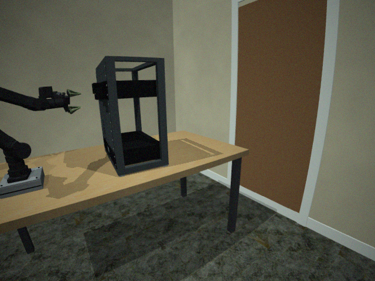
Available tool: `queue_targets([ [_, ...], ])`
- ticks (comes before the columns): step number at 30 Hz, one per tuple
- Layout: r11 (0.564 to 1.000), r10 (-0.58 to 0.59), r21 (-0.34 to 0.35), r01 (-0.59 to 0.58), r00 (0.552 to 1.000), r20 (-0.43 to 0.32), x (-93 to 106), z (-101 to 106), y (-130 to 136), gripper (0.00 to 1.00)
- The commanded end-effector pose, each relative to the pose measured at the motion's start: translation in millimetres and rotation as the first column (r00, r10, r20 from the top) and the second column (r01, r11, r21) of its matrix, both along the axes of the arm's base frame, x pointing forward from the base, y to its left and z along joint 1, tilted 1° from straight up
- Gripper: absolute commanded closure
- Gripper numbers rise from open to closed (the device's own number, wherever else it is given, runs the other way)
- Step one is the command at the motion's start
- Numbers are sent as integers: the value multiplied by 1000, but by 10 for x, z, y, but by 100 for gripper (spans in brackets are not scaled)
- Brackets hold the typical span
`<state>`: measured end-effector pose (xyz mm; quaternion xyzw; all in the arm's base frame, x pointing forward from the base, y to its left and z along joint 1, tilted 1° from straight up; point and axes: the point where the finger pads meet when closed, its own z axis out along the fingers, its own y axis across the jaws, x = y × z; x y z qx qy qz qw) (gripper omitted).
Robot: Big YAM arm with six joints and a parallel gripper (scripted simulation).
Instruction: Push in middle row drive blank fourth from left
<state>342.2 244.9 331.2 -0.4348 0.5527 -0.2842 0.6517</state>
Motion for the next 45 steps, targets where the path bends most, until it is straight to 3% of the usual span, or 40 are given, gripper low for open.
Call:
queue_targets([
  [1, 997, -10, 81, 9, 1000, 16, -14, 111, -100, 0],
  [15, 959, -14, 282, 22, 999, -29, -118, 95, -297, 0],
  [20, 915, -15, 401, 34, 999, -52, -179, 99, -418, 0],
  [25, 843, -10, 535, 47, 997, -73, -252, 124, -553, 0],
  [28, 844, -8, 535, 45, 997, -73, -253, 125, -550, 0],
  [33, 740, -1, 670, 64, 996, -94, -333, 152, -704, 0],
  [37, 690, 7, 721, 69, 995, -102, -369, 164, -763, 0],
  [39, 634, 9, 769, 80, 994, -111, -403, 176, -833, 0],
  [40, 635, 12, 769, 78, 994, -110, -404, 177, -828, 0],
  [42, 574, 16, 814, 88, 993, -119, -439, 189, -900, 0],
  [45, 575, 19, 814, 86, 993, -118, -440, 189, -894, 0],
])
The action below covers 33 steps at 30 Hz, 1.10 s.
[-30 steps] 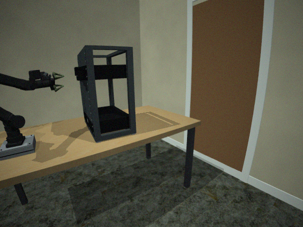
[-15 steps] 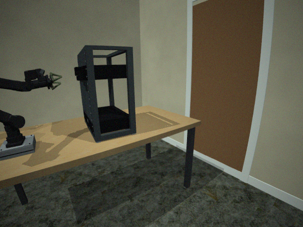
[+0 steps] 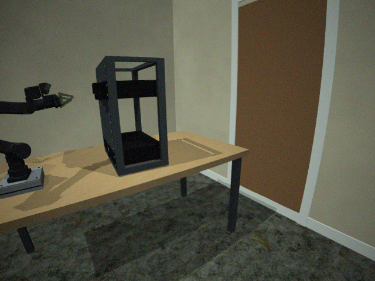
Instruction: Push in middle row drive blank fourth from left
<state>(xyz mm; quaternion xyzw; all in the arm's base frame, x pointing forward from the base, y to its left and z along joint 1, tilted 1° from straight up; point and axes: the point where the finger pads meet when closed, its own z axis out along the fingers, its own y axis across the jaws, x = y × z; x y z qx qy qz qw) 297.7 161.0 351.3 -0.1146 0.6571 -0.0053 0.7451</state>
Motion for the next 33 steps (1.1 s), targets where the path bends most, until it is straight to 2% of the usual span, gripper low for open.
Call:
queue_targets([
  [1, 994, -4, 108, 6, 1000, -21, -11, 57, -91, 0],
  [4, 976, -4, 216, 13, 999, -42, -69, 17, -197, 0],
  [5, 976, -1, 215, 10, 999, -42, -70, 17, -191, 0],
  [6, 966, -3, 258, 14, 999, -43, -88, 59, -230, 0],
  [7, 962, 0, 272, 8, 1000, -27, -89, 187, -228, 0],
  [9, 944, -3, 329, 21, 998, -56, -126, 38, -303, 0],
  [10, 944, 1, 329, 17, 998, -56, -127, 39, -295, 0],
  [12, 914, 1, 405, 24, 998, -63, -165, 79, -370, 0],
  [13, 913, 4, 408, 20, 998, -59, -167, 106, -367, 0],
  [15, 879, 5, 476, 29, 998, -70, -205, 103, -439, 0],
  [17, 879, 5, 476, 29, 998, -70, -205, 103, -439, 0],
  [19, 832, 12, 554, 26, 998, -65, -251, 229, -513, 0],
  [20, 832, 12, 554, 26, 998, -65, -251, 229, -513, 0],
  [21, 807, 13, 590, 27, 998, -64, -275, 275, -553, 0],
  [23, 807, 14, 590, 27, 998, -64, -275, 275, -552, 0],
  [24, 776, 16, 630, 22, 998, -55, -305, 387, -598, 0],
  [25, 776, 16, 630, 22, 998, -55, -305, 387, -598, 0],
  [26, 744, 18, 668, 17, 999, -45, -338, 497, -647, 0],
  [28, 744, 18, 668, 17, 999, -45, -338, 497, -647, 0],
  [29, 718, 20, 696, 20, 999, -49, -360, 502, -684, 0],
  [30, 718, 20, 696, 19, 999, -49, -360, 502, -684, 0],
  [31, 691, 23, 723, 22, 998, -52, -382, 508, -720, 0],
  [33, 691, 23, 722, 22, 998, -52, -382, 508, -719, 0],
])
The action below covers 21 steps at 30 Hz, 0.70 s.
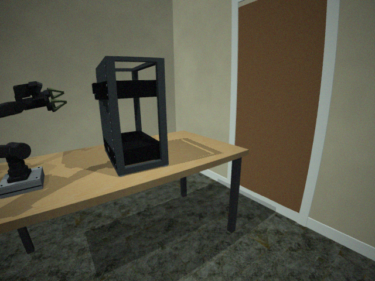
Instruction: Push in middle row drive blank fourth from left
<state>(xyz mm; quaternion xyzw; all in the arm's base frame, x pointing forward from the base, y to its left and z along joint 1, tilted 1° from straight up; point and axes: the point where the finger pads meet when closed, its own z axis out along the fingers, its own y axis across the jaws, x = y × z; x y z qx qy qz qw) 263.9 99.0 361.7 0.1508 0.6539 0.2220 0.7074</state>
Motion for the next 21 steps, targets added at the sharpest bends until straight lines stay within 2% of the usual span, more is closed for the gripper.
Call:
queue_targets([
  [1, 994, -10, 108, 6, 999, 36, -44, 404, -99, 0],
  [3, 984, -8, 181, 3, 1000, 27, -87, 416, -167, 0],
  [5, 984, -8, 181, 3, 1000, 27, -87, 416, -167, 0],
  [8, 968, -8, 251, 3, 1000, 18, -130, 426, -234, 0],
  [10, 968, -8, 250, 3, 1000, 17, -126, 422, -230, 0],
  [13, 948, -7, 319, 3, 1000, 9, -171, 436, -300, 0],
  [15, 949, -7, 314, 5, 1000, 4, -156, 421, -287, 0],
  [16, 936, -6, 351, 4, 1000, 5, -192, 440, -332, 0],
  [18, 936, -6, 351, 4, 1000, 5, -192, 440, -332, 0],
  [21, 910, -4, 414, 5, 1000, -3, -232, 450, -395, 0],
])
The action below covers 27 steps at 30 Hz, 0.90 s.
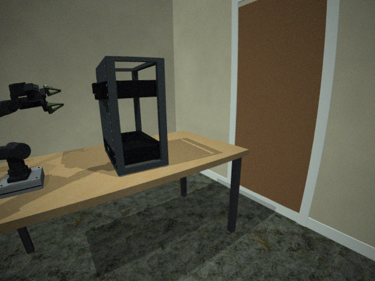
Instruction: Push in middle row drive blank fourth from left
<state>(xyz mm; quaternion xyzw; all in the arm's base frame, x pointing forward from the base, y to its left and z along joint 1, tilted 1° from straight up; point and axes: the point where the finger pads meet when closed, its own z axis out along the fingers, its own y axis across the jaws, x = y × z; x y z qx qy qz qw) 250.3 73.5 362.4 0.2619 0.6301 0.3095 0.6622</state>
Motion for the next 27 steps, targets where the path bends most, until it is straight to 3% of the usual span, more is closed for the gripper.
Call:
queue_targets([
  [1, 992, -9, 129, 3, 999, 45, -95, 443, -140, 0],
  [12, 950, -10, 311, 3, 1000, 21, -209, 472, -320, 0],
  [14, 950, -10, 311, 3, 1000, 21, -209, 472, -320, 0],
  [16, 931, -9, 366, 3, 1000, 14, -244, 481, -375, 0],
  [27, 854, -4, 521, 7, 1000, -7, -348, 506, -526, 0],
])
